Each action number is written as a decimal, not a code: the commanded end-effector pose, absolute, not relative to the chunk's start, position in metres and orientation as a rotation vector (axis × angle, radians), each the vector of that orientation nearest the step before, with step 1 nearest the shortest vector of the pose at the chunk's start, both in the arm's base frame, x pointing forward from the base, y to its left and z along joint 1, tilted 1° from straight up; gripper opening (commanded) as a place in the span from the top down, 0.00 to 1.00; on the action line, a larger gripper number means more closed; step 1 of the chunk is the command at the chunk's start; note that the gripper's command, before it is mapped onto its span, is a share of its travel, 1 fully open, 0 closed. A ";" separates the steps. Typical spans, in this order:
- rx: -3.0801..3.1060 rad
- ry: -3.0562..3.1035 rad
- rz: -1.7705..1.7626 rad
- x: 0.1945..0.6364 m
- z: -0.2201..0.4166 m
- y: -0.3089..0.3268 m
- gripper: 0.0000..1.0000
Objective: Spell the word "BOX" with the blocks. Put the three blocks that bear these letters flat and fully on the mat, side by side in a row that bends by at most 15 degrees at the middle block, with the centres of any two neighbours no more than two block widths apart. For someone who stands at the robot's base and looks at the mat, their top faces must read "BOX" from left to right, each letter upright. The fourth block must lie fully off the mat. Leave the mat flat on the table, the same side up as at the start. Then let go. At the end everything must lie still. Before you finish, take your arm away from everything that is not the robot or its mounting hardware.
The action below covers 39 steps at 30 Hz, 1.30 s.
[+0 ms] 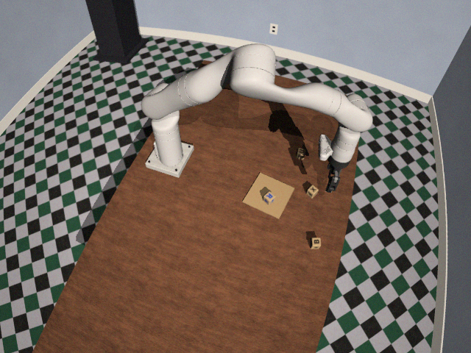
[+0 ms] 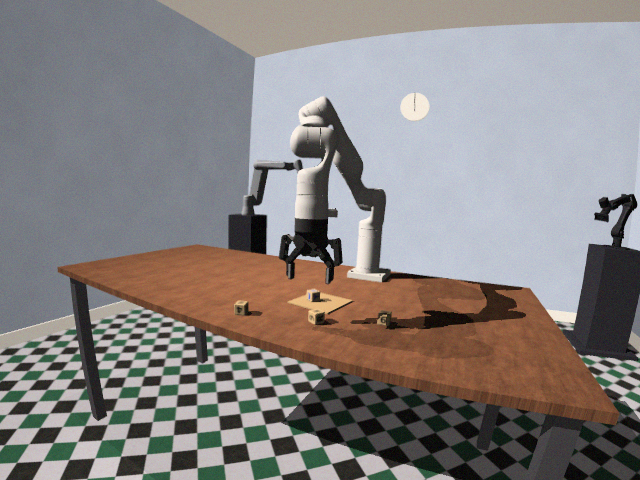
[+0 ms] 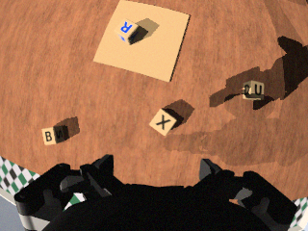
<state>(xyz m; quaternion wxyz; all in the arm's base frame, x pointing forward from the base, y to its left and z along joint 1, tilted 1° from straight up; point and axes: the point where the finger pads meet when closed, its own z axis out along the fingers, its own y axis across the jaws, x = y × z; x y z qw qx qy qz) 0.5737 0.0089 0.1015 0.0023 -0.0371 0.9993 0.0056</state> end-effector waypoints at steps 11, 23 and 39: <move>-0.113 3.129 0.016 0.560 0.105 -0.003 0.00; -0.113 3.128 0.016 0.551 0.106 -0.009 0.00; -0.114 3.127 0.016 0.531 0.107 -0.020 0.00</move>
